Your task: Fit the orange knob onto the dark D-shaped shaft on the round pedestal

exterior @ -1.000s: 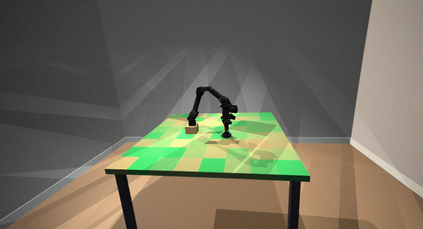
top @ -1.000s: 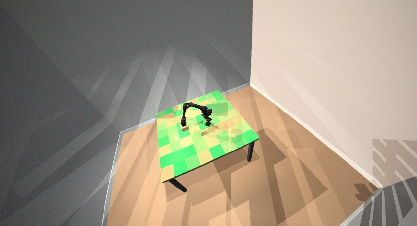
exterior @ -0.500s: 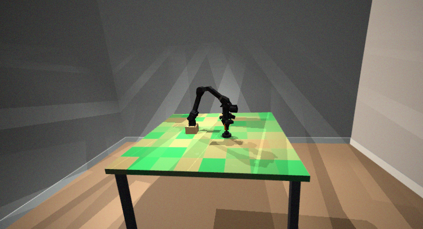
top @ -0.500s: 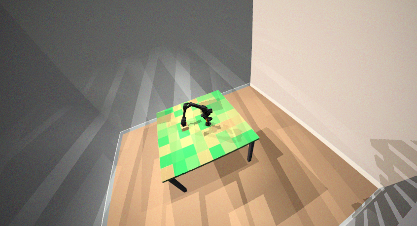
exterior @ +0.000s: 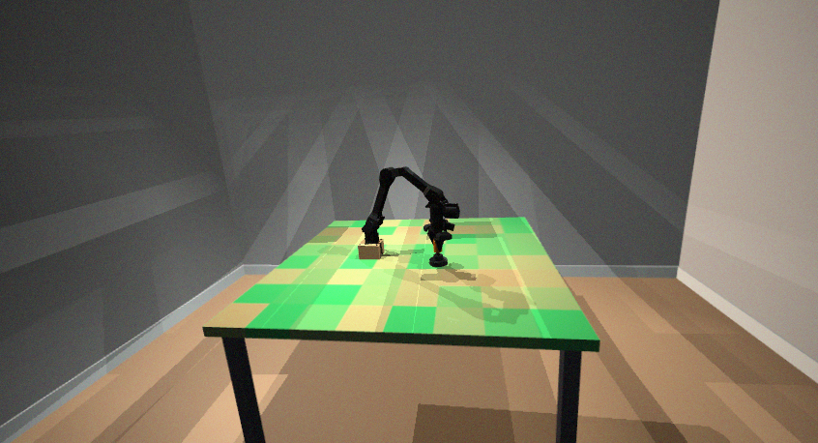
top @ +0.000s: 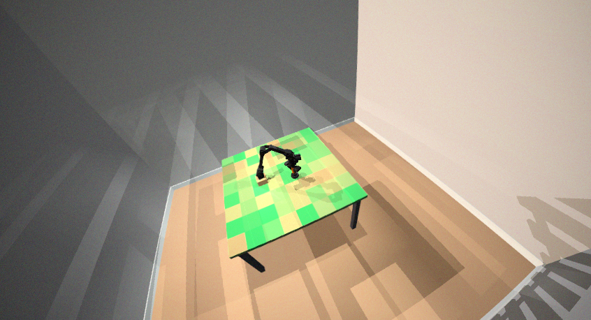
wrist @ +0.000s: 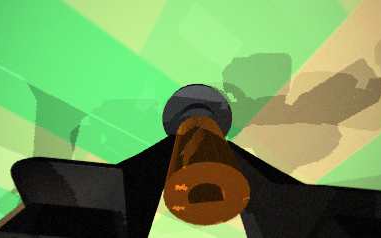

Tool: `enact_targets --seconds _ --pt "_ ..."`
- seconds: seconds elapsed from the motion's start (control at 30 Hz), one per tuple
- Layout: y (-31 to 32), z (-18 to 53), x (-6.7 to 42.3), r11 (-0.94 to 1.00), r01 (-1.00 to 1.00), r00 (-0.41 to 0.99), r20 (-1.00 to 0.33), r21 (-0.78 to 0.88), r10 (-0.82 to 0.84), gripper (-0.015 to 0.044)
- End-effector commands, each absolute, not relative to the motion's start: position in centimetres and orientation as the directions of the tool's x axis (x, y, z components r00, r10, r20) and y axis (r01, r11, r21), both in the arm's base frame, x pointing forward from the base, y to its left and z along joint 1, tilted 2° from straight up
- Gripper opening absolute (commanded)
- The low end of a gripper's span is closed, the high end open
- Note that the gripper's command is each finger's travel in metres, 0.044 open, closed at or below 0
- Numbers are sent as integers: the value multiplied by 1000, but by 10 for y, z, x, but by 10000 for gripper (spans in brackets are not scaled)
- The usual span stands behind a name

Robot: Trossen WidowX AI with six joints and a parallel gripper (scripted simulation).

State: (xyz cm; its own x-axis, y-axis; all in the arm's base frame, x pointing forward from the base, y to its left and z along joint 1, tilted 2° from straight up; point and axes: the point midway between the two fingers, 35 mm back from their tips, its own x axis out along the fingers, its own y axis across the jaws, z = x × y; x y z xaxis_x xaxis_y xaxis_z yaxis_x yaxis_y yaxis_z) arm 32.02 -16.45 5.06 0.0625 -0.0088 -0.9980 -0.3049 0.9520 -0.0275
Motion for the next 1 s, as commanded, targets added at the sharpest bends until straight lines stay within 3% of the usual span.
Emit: enact_targets --seconds 0.0,0.53,0.77,0.97 --pt "-164 50 321 951 -309 65 -998 -27 -8 0" --pt "-165 55 321 951 -309 65 -998 -27 -8 0" --pt "-165 54 322 871 -490 65 -998 -39 -8 0" --pt "-165 52 321 865 -499 65 -998 -39 -8 0"
